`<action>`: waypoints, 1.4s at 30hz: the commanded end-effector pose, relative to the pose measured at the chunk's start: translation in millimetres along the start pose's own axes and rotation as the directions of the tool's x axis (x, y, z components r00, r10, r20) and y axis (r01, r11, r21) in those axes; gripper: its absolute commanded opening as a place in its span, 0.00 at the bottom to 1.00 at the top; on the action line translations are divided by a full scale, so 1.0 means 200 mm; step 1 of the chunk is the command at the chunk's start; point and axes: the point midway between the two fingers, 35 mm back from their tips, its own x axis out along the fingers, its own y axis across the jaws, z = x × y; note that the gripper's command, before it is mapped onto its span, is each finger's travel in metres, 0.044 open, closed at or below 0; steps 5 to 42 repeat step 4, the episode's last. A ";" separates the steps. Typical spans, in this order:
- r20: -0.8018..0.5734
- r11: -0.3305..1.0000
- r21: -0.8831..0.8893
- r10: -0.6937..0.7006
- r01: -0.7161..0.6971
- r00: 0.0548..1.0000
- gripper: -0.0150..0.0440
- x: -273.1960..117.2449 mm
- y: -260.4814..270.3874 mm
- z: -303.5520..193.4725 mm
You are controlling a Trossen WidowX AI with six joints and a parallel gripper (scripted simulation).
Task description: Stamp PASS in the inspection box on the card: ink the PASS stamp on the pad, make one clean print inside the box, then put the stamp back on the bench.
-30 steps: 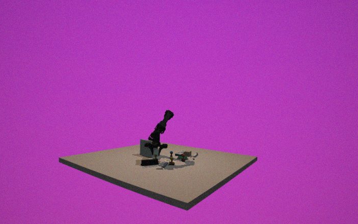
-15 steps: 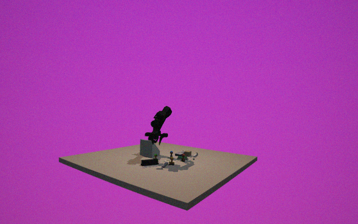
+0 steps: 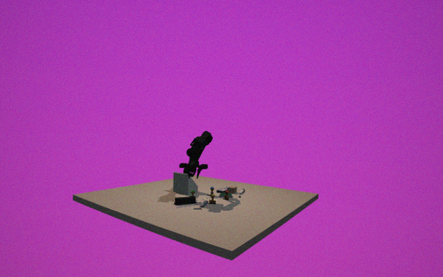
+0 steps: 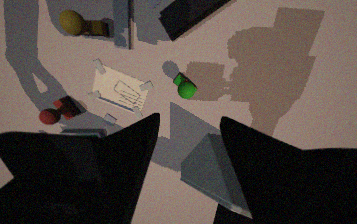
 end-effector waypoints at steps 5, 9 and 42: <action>0.000 1.000 0.000 0.000 0.000 1.000 0.68 0.00 0.00 0.00; 0.000 1.000 0.000 0.000 0.000 1.000 0.68 0.00 0.00 0.00; 0.000 1.000 0.000 0.000 0.000 1.000 0.68 0.00 0.00 0.00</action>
